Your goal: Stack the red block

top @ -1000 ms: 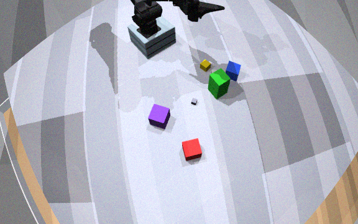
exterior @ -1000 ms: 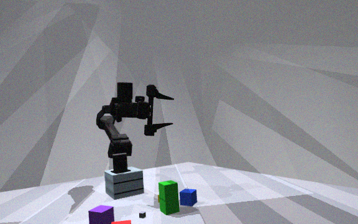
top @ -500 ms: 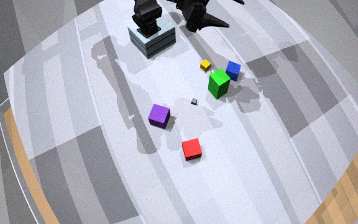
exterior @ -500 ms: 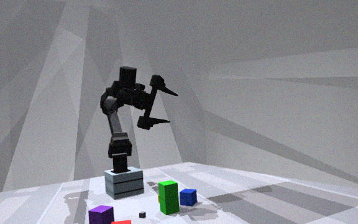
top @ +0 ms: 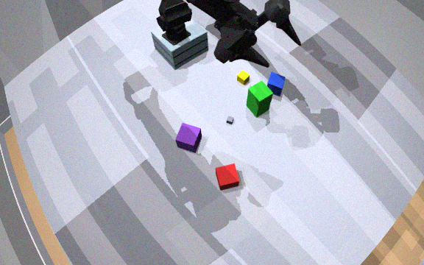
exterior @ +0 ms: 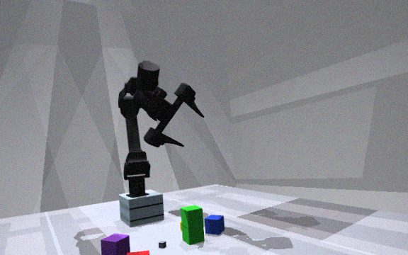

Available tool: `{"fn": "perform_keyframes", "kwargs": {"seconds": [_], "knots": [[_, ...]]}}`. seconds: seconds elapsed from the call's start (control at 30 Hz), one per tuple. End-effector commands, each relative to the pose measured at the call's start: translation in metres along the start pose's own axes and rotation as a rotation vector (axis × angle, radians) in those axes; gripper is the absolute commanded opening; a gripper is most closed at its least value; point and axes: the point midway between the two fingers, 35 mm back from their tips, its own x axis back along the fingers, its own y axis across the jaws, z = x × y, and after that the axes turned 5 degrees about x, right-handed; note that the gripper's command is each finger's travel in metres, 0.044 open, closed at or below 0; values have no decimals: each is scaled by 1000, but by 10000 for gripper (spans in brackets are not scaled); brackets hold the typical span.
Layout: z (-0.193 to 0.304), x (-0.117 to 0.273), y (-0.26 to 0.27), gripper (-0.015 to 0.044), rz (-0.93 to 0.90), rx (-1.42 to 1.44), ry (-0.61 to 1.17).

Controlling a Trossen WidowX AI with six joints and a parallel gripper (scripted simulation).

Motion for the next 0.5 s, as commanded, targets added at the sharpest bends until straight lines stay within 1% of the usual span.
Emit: {"fn": "perform_keyframes", "kwargs": {"seconds": [0.0, 0.47], "knots": [[-17, -10, -11, 440, 85, 19, 4], [-70, -43, -70, 440, 409, 125, 87]]}}
